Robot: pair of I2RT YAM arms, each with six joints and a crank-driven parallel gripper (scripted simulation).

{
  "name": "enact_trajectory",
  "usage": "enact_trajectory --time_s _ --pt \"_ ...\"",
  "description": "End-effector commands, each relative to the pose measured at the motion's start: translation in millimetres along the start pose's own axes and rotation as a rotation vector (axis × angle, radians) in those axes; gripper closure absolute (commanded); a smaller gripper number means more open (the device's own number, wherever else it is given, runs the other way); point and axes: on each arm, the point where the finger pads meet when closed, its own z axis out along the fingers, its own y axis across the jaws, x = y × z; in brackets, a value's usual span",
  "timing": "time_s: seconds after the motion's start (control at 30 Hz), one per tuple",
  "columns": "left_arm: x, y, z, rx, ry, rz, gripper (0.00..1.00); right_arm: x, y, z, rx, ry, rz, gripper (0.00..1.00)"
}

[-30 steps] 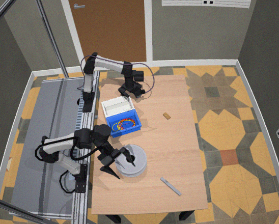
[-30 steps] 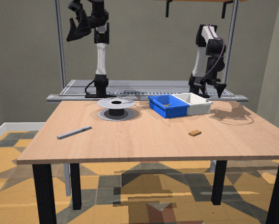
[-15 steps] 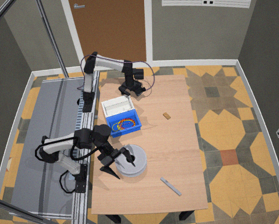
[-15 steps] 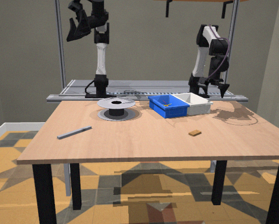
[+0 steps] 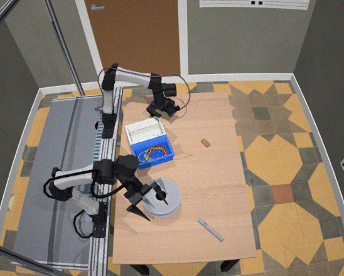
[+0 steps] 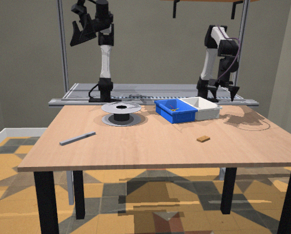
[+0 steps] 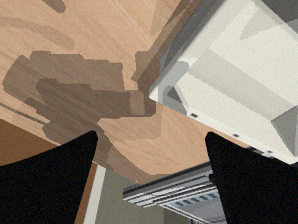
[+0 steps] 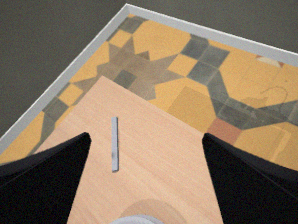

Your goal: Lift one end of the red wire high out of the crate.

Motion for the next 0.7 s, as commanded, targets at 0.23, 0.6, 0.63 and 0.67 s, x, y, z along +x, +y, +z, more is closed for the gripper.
enact_trajectory --time_s 0.23,0.6,0.63,0.67 --pt "-40.1 23.0 -37.3 -0.213 -0.318 -0.152 0.0 8.5 29.3 -1.4 -0.207 0.008 -0.053 0.0" --pt "-70.1 38.9 -96.2 -0.37 -0.665 -0.308 0.0 25.9 56.9 -8.0 -0.424 0.005 -0.154 0.0" --pt "-72.8 40.0 -104.3 -0.385 -0.707 -0.324 0.0 27.8 59.9 -9.2 -0.449 0.002 -0.167 0.0" --pt "-75.2 41.0 -112.6 -0.398 -0.749 -0.341 0.0 29.5 62.8 -10.4 -0.474 -0.001 -0.179 0.0"
